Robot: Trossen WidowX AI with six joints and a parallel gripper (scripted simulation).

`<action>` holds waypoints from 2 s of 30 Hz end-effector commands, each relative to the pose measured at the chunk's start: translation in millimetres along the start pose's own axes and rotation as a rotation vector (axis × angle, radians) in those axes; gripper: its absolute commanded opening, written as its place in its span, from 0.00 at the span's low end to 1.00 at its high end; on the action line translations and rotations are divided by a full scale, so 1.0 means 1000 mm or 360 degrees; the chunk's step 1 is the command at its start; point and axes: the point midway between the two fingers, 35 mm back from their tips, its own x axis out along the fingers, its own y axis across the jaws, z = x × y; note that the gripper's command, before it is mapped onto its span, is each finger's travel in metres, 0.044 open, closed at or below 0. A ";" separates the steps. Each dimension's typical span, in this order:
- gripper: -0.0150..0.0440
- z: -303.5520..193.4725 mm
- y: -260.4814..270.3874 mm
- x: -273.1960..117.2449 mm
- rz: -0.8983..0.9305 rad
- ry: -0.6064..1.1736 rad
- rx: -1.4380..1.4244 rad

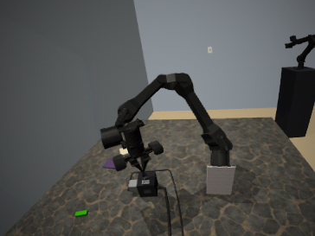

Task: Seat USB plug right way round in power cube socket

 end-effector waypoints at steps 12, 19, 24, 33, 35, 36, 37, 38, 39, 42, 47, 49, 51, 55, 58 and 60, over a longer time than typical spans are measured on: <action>0.25 0.000 0.000 0.000 0.0000 0.0000 -0.0624; 0.25 0.000 0.000 0.000 0.0000 0.0000 -0.0915; 0.25 0.000 0.000 0.000 0.0000 0.0000 -0.1124; 0.25 0.000 0.000 0.000 0.0001 0.0000 -0.1499; 0.25 0.000 0.000 0.000 0.0001 0.0000 -0.1582; 0.25 0.000 0.000 0.000 0.0001 0.0000 -0.1624; 0.25 0.000 0.000 0.000 0.0001 0.0000 -0.1665; 0.25 0.000 0.000 0.000 0.0001 0.0000 -0.1707; 0.25 0.000 0.000 0.000 0.0001 0.0000 -0.1749; 0.25 0.000 0.000 0.000 0.0001 0.0000 -0.1874; 0.25 0.000 0.000 0.000 0.0001 0.0000 -0.2082; 0.25 0.000 0.000 0.000 0.0001 0.0000 -0.2165; 0.25 0.000 0.000 0.000 0.0001 0.0000 -0.2249; 0.25 0.000 0.000 0.000 0.0001 0.0000 -0.2415; 0.25 0.000 0.000 0.000 0.0001 0.0000 -0.2540; 0.25 0.000 0.000 0.000 0.0001 0.0000 -0.2624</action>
